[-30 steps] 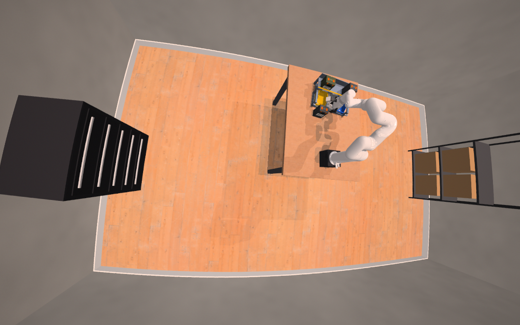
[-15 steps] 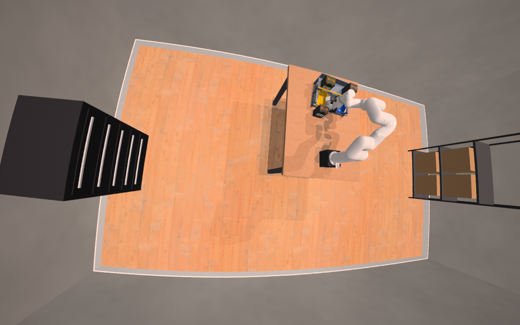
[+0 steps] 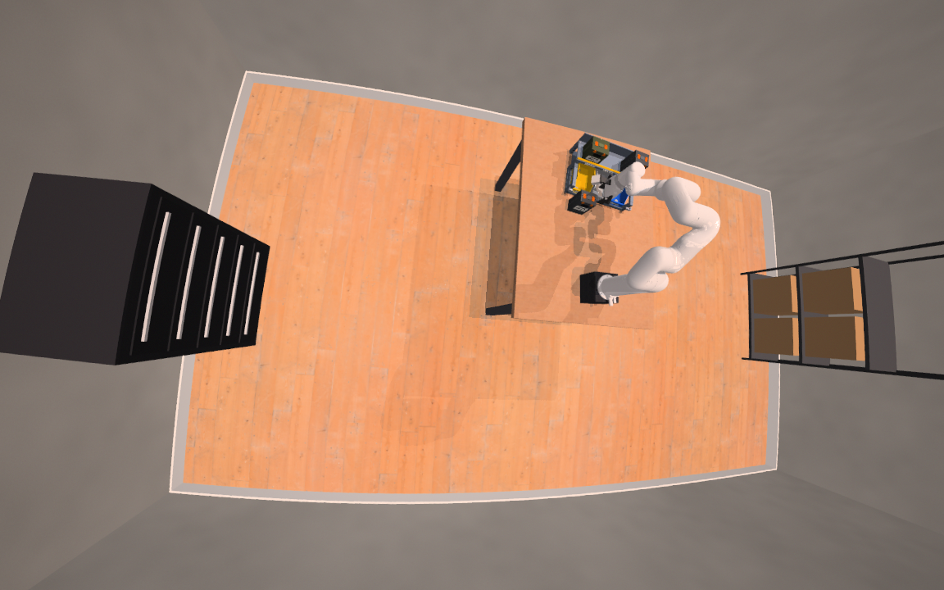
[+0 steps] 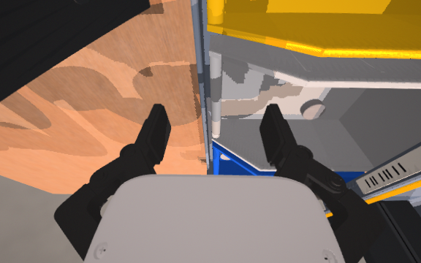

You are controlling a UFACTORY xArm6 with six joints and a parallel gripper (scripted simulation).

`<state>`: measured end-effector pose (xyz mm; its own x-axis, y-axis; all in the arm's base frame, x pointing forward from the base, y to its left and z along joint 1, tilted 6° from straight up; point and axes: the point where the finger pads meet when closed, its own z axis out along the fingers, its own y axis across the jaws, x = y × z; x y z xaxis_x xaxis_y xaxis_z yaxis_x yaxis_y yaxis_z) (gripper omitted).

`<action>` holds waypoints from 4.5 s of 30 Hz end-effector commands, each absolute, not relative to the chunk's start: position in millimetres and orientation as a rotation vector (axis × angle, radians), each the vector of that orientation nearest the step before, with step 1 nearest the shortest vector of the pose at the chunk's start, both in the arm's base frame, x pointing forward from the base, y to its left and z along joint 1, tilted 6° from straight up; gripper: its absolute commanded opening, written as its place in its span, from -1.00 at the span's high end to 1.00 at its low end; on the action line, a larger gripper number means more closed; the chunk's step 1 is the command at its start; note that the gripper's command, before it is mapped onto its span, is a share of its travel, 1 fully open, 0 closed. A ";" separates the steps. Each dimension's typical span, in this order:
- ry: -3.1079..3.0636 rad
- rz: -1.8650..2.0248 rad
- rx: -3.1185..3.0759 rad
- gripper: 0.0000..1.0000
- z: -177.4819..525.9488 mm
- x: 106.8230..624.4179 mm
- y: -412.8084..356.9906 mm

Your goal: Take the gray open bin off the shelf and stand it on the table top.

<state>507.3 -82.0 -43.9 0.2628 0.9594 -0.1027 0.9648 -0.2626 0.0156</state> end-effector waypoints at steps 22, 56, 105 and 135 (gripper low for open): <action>1.858 -0.105 2.433 -1.00 -36.0 509.9 -81.8; 1.858 -0.105 2.433 -1.00 -44.6 509.9 -82.8; 1.858 -0.105 2.433 -1.00 -59.3 509.7 -84.3; 1.858 -0.105 2.433 1.00 -58.8 509.7 -84.3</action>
